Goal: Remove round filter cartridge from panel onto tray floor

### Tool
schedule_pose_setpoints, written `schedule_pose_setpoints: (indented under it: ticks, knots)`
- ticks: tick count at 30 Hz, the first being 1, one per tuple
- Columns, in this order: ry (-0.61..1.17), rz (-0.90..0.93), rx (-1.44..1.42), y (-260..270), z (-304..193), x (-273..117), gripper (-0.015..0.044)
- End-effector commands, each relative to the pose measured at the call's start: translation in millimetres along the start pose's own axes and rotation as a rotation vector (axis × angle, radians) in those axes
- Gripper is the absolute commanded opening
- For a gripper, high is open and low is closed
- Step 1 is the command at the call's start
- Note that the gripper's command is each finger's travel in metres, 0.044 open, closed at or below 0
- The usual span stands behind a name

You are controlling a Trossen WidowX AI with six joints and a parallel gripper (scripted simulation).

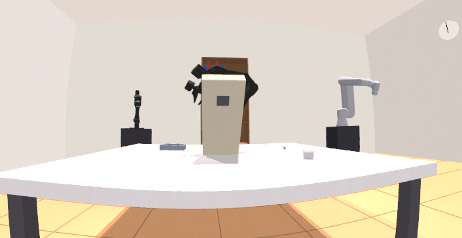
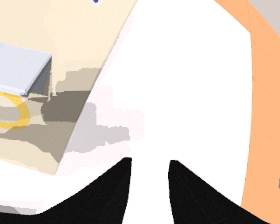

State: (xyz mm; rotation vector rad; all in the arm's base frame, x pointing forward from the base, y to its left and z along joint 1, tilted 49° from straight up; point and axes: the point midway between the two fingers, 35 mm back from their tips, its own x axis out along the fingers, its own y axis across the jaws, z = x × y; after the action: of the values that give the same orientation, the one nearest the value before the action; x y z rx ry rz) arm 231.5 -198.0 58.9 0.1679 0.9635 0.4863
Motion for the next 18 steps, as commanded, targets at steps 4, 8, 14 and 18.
schedule_pose_setpoints:
  ticks: [4,8,14,18]
  knots:
    - [-0.389,-0.086,-0.818,44.3,98.9,-26.0,0.0098]
    - [-0.499,-0.135,-1.041,61.6,122.0,-35.9,0.0098]
    - [-0.499,-0.135,-1.041,61.6,122.0,-35.9,0.0098]
    - [-0.499,-0.135,-1.041,61.6,122.0,-35.9,0.0098]
